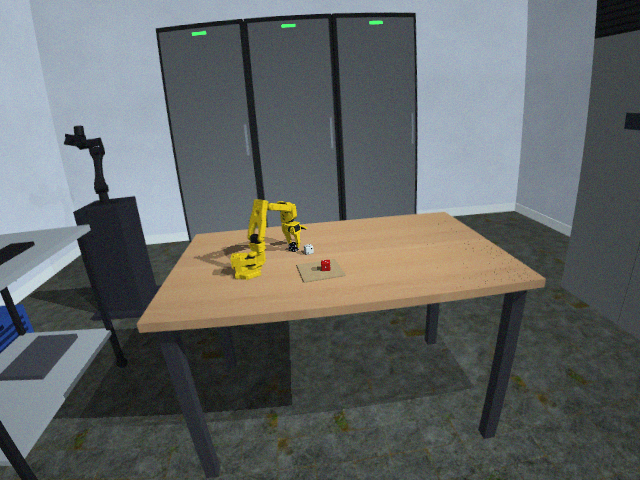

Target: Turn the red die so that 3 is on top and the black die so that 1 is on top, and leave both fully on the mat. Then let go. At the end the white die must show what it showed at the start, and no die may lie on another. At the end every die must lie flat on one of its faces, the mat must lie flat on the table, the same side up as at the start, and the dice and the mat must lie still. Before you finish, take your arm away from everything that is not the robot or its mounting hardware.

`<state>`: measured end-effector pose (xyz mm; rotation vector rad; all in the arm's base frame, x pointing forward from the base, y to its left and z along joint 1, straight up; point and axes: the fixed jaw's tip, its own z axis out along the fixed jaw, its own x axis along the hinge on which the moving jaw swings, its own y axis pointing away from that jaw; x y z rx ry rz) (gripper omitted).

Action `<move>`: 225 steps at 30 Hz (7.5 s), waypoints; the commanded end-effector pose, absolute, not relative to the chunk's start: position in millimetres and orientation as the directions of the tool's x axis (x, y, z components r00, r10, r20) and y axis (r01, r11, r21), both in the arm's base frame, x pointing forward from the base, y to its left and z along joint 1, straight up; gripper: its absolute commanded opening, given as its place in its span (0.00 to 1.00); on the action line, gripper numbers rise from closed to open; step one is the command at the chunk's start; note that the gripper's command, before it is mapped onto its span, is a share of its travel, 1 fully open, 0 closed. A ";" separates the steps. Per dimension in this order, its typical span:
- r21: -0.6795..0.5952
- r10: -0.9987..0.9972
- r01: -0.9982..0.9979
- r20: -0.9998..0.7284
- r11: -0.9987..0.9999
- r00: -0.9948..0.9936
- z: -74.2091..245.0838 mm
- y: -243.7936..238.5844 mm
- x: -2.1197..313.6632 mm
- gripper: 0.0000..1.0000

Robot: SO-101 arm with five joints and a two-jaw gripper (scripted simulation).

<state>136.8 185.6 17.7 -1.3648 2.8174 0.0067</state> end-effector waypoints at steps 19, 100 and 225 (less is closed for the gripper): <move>0.000 -0.784 -0.785 -0.042 0.620 -0.619 50.3 189.0 139.0 0.00; 0.000 0.132 0.132 -0.042 0.991 -0.990 66.1 -18.4 215.6 0.00; 0.000 0.141 0.141 -0.054 0.990 -0.989 31.0 -22.3 215.5 0.00</move>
